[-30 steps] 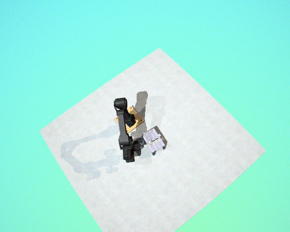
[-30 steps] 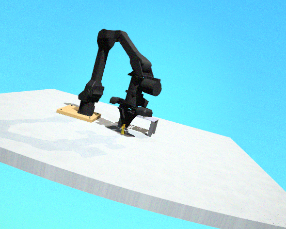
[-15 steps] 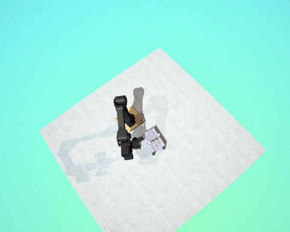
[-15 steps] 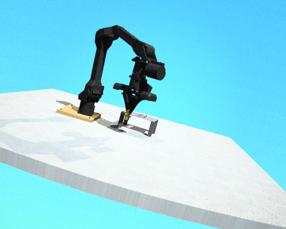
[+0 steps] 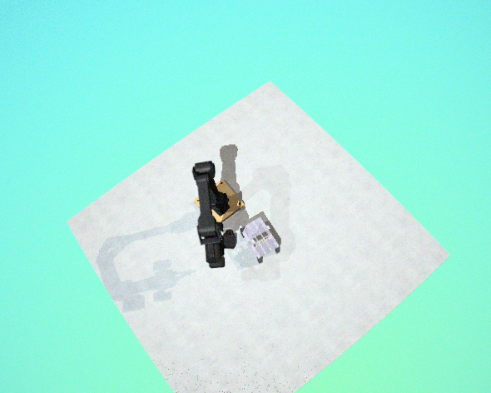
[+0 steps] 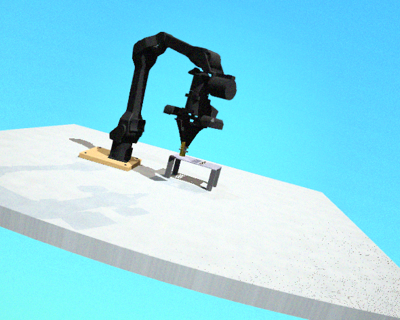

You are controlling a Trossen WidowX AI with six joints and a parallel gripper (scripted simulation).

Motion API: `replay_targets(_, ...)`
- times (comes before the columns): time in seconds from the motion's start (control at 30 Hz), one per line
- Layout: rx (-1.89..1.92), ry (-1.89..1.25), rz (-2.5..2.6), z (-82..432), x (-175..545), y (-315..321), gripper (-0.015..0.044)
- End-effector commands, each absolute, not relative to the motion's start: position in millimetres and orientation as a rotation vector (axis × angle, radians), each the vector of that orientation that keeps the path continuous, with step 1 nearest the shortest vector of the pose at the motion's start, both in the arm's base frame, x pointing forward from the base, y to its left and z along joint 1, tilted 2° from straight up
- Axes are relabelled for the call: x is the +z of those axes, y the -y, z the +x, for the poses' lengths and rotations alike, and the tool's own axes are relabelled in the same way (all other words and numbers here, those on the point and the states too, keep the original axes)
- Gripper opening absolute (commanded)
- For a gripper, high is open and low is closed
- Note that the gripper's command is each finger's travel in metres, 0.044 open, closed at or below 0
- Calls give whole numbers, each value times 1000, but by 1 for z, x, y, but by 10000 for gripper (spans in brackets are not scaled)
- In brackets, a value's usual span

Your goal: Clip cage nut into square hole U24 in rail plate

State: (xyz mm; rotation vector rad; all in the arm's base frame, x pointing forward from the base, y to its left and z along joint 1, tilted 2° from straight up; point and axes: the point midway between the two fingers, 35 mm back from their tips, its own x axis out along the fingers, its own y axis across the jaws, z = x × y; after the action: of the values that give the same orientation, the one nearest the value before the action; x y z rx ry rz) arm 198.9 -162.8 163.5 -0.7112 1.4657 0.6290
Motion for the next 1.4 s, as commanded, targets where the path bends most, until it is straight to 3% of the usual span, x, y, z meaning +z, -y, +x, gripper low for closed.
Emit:
replay_targets(0.0, 575, -1473, -662, 206, 166, 153, 37)
replay_targets(1.37, -71, -1539, 16, 251, 161, 25, 37)
